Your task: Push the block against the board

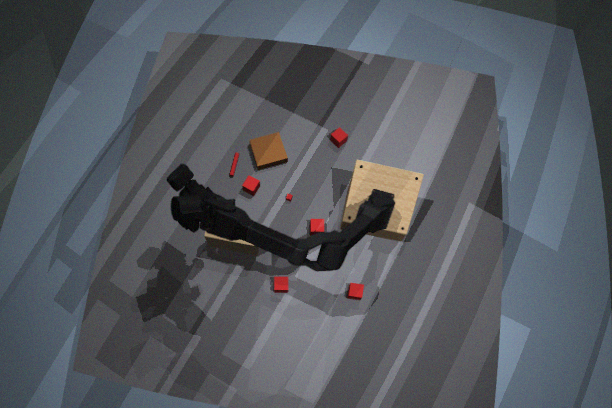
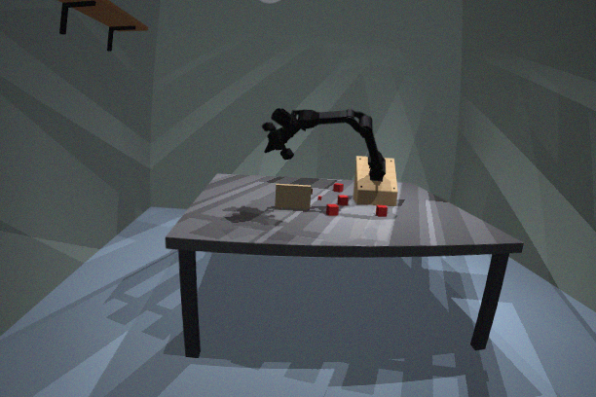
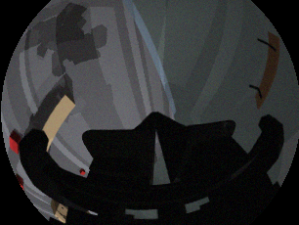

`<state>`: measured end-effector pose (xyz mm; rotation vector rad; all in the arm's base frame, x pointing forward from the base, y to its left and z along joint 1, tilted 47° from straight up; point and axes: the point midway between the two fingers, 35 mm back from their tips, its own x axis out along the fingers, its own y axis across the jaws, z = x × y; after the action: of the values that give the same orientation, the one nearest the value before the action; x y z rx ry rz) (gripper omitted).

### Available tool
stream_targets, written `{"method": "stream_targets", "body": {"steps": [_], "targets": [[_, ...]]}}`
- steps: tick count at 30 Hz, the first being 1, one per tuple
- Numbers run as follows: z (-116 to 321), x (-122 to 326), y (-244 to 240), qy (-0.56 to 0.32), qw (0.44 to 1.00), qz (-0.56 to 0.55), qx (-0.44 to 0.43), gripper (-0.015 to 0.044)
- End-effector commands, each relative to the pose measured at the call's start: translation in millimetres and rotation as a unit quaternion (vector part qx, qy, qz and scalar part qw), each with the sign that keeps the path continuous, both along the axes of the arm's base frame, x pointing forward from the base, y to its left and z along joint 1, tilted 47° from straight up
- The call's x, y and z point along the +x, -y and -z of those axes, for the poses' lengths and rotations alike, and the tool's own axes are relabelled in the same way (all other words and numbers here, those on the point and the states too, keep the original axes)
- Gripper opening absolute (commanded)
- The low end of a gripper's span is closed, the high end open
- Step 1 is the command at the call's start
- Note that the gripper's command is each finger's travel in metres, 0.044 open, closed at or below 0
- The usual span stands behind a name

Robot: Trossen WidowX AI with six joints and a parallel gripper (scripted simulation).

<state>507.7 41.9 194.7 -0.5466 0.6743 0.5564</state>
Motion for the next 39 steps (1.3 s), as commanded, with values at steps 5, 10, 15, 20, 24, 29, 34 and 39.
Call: {"method": "stream_targets", "body": {"steps": [5,10,15,20,24,29,34,39], "targets": [[8,-21,-28,-0.036,0.993,-0.111,-0.007,0.0],[12,-41,-49,-0.06,0.98,-0.191,-0.004,0.0],[14,-61,-68,-0.077,0.96,-0.269,0.008,0.0],[12,-84,-87,-0.089,0.934,-0.344,0.027,0.0],[7,-102,-101,-0.094,0.911,-0.399,0.048,0.0],[0,-120,-115,-0.094,0.884,-0.452,0.075,0.0],[12,-120,-129,-0.094,0.883,-0.454,0.076,0.0],[33,-122,-152,-0.093,0.883,-0.454,0.077,0.0]]}}
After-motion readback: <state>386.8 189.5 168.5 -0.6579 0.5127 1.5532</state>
